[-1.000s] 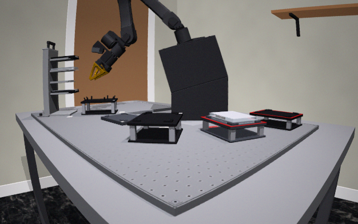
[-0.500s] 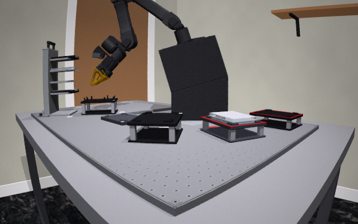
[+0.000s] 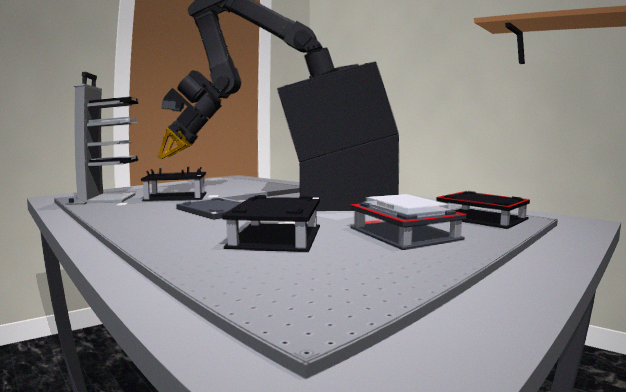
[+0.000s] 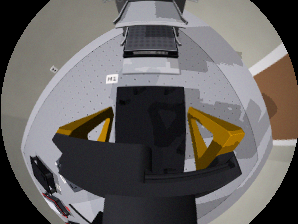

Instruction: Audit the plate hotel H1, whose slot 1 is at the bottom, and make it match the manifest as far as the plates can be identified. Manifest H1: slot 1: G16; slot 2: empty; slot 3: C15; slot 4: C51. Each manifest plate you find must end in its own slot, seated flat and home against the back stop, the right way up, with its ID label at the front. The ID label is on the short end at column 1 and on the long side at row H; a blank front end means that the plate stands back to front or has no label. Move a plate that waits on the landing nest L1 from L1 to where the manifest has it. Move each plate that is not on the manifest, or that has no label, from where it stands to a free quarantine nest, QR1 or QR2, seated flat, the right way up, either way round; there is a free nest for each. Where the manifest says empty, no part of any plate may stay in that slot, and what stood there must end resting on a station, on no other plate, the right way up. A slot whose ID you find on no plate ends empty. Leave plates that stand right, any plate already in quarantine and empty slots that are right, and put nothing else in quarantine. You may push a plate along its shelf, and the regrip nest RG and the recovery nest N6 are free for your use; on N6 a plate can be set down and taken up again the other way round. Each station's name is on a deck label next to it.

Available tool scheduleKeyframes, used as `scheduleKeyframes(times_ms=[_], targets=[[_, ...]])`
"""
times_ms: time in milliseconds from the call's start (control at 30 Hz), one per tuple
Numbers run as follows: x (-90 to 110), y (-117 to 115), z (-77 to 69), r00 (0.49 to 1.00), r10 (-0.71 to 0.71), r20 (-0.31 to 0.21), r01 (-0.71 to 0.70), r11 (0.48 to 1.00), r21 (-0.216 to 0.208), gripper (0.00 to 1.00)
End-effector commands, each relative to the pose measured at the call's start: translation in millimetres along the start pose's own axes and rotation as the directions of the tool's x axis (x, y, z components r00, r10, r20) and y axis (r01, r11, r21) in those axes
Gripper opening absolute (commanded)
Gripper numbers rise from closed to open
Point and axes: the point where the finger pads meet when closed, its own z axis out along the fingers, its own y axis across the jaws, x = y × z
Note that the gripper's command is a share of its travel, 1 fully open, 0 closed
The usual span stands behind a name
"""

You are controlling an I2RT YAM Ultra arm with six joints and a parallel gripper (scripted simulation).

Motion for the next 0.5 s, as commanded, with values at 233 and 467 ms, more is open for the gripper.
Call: scheduleKeyframes(times_ms=[233,467], targets=[[-17.4,-1.3,10.7,0.999,-0.006,0.032,0.006,1.000,0.003,1.00],[-24.6,-1.3,20.0,0.999,-0.006,0.032,0.006,1.000,0.003,1.00]])
